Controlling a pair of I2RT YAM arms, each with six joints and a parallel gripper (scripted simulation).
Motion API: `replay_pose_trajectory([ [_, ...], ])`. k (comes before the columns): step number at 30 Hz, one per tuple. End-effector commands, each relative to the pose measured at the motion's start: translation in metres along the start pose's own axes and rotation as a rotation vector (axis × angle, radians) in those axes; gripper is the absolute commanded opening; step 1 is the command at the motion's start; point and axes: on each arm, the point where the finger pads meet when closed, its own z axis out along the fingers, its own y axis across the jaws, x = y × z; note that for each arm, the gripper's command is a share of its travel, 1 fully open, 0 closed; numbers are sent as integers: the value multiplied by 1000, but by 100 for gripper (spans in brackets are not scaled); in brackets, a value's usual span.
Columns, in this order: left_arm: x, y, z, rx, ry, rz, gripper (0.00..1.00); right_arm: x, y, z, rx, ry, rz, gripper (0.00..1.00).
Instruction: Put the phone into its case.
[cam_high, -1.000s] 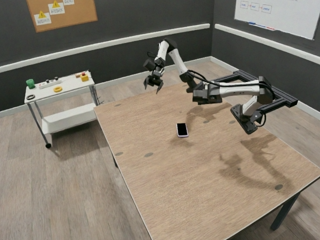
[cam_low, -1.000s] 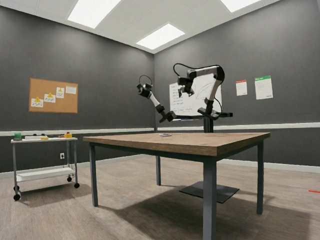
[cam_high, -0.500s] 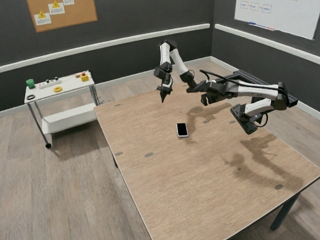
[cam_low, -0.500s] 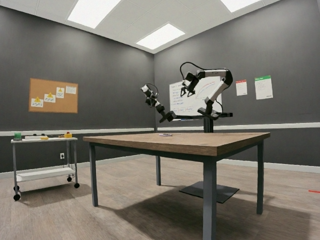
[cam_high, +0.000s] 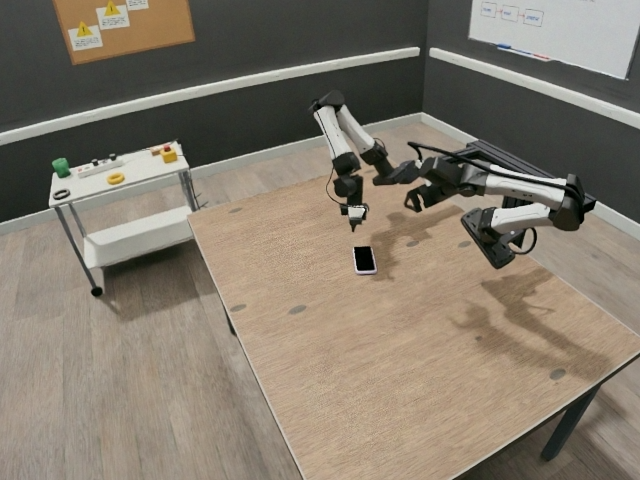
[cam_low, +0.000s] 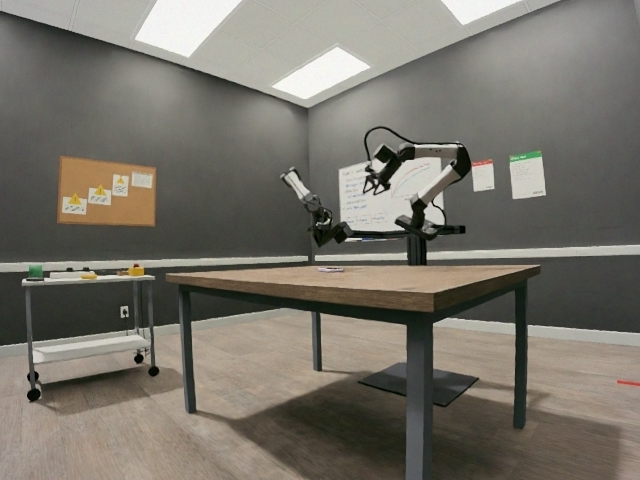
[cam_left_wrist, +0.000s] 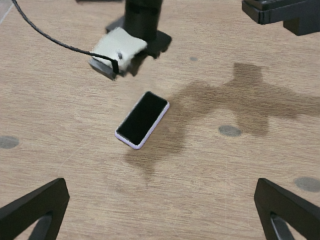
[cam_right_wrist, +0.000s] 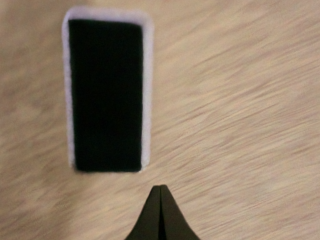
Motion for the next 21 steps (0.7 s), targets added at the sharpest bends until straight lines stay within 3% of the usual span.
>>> replay_pose_trajectory([
  [1,-5,2,-1,-23,-19,-5,100,7,2,17,-3,81,75,0],
  [10,-5,2,-1,-23,-19,-5,100,26,34,54,-71,228,72,0],
  [21,-5,2,-1,-23,-19,-5,100,28,38,60,-82,246,58,0],
])
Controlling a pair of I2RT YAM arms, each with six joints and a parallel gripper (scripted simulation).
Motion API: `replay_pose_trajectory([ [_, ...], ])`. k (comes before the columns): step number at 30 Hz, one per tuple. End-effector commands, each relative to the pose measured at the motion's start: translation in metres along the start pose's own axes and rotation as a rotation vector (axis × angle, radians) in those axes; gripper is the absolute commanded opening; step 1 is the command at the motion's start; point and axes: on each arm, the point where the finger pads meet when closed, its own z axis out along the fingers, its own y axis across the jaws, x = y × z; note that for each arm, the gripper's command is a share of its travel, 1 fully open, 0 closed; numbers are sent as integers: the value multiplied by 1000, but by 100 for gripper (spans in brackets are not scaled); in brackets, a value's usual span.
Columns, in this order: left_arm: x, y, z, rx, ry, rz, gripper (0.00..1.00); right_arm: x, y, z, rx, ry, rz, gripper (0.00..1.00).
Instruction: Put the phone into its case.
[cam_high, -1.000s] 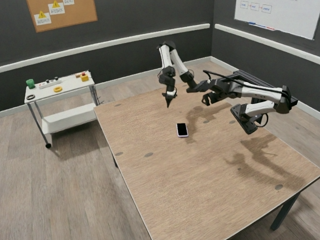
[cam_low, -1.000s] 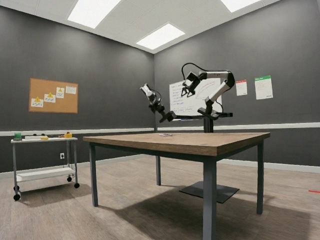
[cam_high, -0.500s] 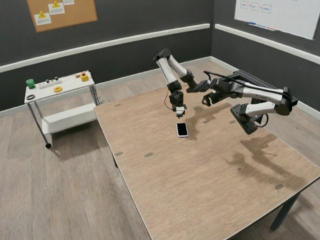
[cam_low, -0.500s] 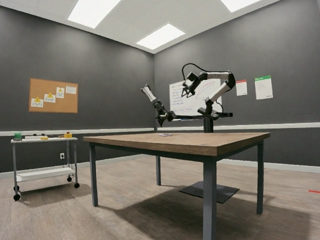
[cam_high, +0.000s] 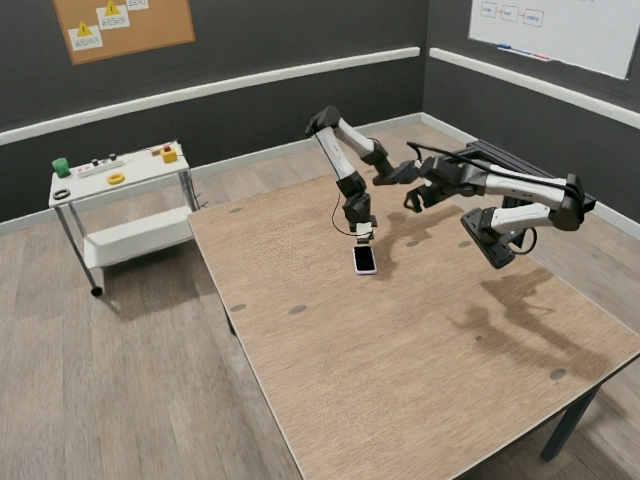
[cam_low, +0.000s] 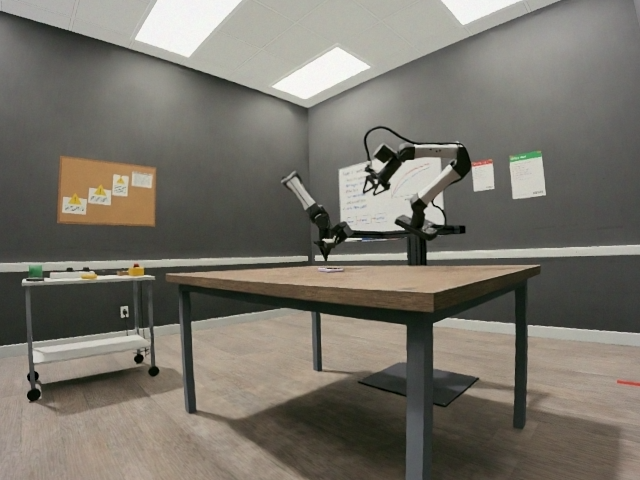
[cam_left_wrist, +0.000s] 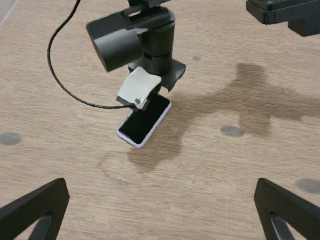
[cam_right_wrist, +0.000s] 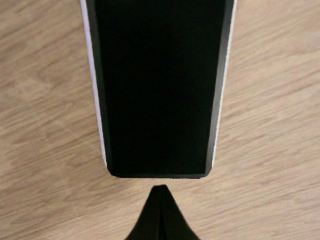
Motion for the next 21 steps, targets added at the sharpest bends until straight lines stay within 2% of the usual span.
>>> replay_pose_trajectory([
  [1,-5,0,-1,-11,-22,5,100,1,-2,4,0,20,11,0],
  [5,-6,3,-2,-19,-25,-2,100,1,-2,4,0,20,11,0],
  [8,-6,3,-2,-19,-25,-2,100,1,-2,4,0,20,11,34],
  [21,-5,0,-1,-11,-22,5,100,4,1,26,2,15,10,35],
])
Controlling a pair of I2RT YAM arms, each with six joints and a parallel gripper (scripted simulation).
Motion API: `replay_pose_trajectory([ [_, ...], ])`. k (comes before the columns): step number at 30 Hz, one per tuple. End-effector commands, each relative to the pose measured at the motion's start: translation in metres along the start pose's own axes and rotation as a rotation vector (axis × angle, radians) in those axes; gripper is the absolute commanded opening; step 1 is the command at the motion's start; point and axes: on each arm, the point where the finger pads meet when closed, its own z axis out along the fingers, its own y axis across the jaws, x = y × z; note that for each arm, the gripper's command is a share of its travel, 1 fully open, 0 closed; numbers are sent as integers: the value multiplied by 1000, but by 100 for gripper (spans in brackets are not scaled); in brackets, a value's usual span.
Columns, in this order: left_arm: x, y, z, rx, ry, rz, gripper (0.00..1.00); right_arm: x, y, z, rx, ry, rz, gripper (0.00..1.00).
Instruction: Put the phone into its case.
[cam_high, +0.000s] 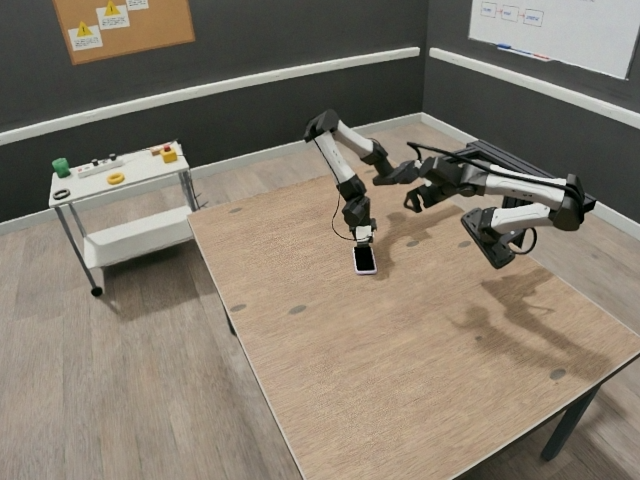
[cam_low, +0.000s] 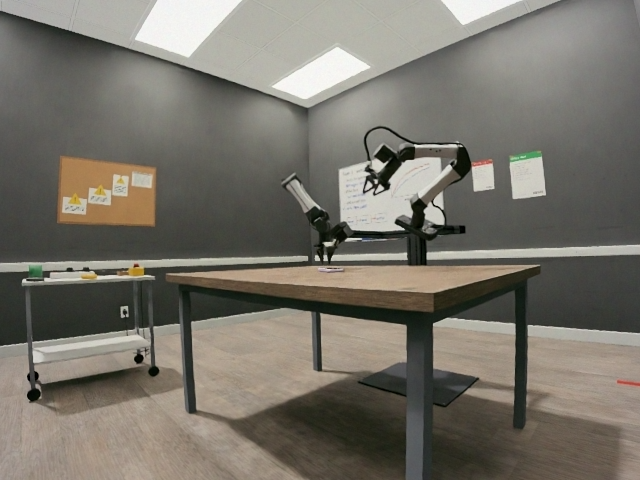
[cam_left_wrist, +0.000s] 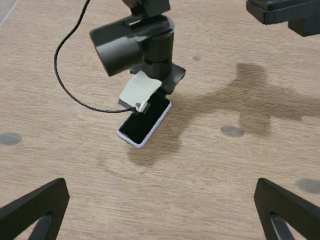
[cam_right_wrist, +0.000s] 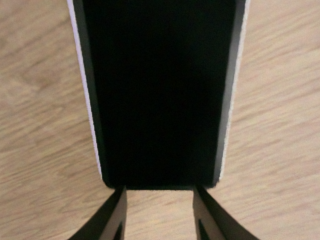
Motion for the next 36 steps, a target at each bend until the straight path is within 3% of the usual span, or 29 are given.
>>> replay_pose_trajectory([
  [1,-5,0,-1,-11,-22,5,100,1,0,12,10,-1,-4,35],
  [36,-5,0,-1,-11,-22,5,100,-4,0,38,-1,-11,-5,35],
])
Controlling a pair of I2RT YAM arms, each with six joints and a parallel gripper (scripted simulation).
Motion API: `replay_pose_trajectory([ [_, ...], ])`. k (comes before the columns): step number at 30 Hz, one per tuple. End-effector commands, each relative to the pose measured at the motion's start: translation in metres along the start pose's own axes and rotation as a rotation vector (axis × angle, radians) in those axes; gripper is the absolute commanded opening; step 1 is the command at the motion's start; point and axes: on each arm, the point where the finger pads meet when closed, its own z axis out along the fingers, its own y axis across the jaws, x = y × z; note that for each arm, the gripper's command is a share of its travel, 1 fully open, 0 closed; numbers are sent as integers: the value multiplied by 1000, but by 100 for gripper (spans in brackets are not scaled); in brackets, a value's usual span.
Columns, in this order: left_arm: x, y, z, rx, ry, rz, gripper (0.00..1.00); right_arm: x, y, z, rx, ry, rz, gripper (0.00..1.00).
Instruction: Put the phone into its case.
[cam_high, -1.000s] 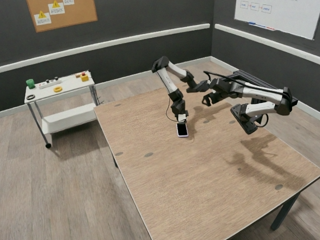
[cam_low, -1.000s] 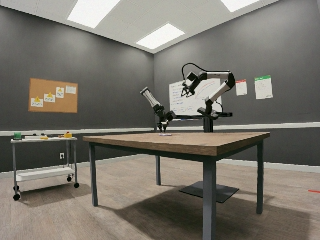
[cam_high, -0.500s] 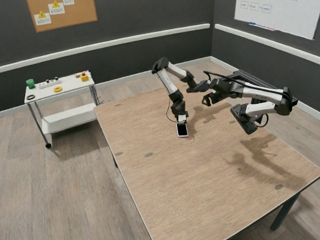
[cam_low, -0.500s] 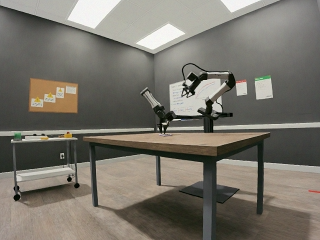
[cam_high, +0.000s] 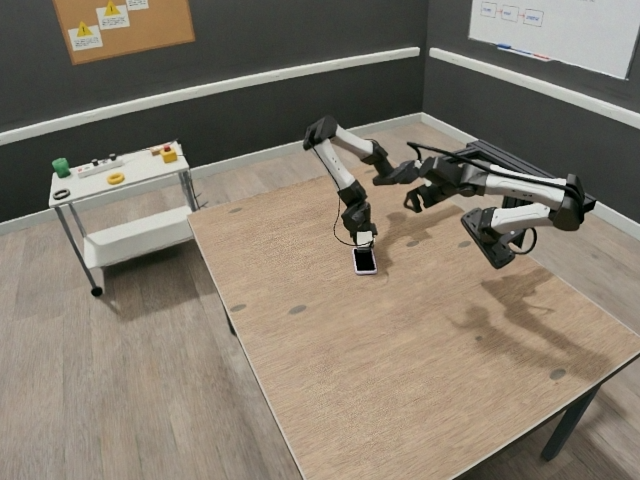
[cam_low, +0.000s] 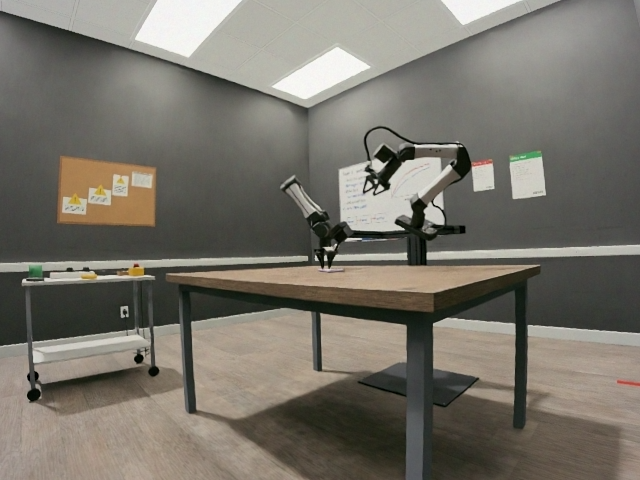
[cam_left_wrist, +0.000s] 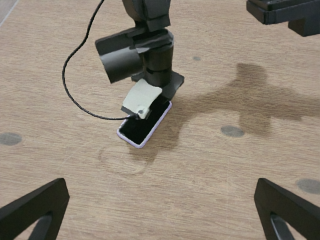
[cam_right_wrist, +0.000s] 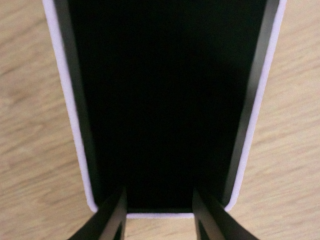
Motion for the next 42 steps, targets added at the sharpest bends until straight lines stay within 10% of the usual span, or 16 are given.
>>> replay_pose_trajectory([
  [1,-5,0,-1,-10,-22,5,100,-3,0,17,-9,-8,20,35],
  [15,-5,0,-1,-10,-22,5,100,-6,2,30,-5,-18,16,35],
  [27,-7,3,-1,-25,-26,-3,100,-5,0,-18,-19,-21,59,35],
  [42,19,16,-3,-120,104,-87,100,-79,0,-35,-6,1,3,35],
])
